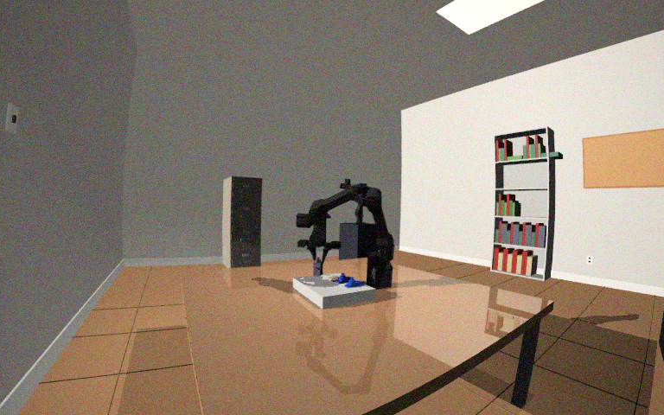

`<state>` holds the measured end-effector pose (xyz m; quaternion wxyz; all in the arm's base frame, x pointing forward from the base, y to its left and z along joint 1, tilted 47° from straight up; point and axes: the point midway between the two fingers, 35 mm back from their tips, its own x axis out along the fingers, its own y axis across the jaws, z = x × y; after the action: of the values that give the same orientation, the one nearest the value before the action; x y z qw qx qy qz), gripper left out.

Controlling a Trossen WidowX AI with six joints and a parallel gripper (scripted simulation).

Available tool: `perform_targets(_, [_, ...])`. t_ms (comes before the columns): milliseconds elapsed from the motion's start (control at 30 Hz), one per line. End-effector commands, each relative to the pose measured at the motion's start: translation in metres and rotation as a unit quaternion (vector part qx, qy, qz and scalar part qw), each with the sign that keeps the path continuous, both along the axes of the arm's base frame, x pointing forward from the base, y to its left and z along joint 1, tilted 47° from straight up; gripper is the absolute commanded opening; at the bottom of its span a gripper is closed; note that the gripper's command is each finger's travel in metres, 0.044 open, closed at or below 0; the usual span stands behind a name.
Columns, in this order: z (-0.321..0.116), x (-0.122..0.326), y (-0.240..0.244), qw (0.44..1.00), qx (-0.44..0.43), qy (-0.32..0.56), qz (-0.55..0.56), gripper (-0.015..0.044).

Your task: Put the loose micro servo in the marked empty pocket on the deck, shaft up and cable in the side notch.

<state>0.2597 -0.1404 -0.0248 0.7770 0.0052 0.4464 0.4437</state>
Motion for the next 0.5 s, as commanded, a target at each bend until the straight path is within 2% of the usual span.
perform_targets(0, [-0.0002,-0.0001,-0.0020,0.998,0.011,0.046,-0.046,0.0000])
perform_targets(467, [-0.0002,-0.0001,-0.0020,0.953,0.060,0.209,-0.209,0.0000])
